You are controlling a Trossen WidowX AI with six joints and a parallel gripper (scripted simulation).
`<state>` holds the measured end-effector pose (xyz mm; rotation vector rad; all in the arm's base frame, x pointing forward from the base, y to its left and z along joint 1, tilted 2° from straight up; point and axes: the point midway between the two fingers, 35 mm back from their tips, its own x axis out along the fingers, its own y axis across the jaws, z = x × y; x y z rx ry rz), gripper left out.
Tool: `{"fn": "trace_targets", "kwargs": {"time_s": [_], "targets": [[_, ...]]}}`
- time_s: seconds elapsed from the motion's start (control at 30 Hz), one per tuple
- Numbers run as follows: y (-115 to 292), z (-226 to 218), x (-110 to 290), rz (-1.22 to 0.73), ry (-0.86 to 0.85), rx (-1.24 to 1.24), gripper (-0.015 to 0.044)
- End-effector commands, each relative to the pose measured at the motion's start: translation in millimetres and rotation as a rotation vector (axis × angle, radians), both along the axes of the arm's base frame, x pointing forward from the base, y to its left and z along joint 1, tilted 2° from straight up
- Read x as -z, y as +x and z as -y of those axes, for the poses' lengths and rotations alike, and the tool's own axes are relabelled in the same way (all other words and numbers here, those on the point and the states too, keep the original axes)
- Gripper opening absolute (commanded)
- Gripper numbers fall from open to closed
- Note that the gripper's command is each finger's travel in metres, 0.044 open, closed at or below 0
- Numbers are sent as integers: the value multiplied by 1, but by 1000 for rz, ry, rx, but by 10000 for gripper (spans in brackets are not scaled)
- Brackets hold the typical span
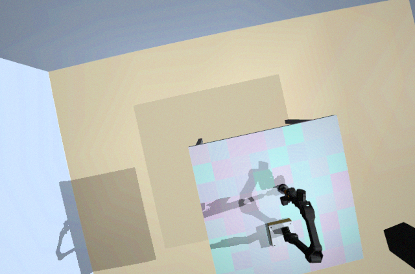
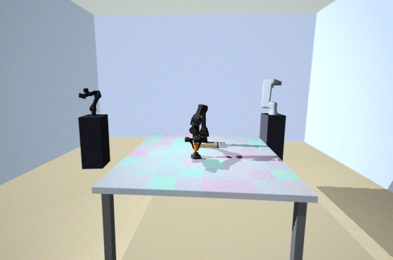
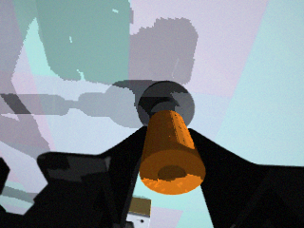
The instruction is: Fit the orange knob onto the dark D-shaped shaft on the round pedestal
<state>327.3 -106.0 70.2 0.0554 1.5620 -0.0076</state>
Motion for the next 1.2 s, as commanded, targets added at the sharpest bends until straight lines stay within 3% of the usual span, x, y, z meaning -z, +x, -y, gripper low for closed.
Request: {"fn": "trace_targets", "kwargs": {"time_s": [0.0, 1.17], "targets": [[4, 3, -4, -2, -4, 272, 0], [-1, 1, 1, -3, -4, 272, 0]]}}
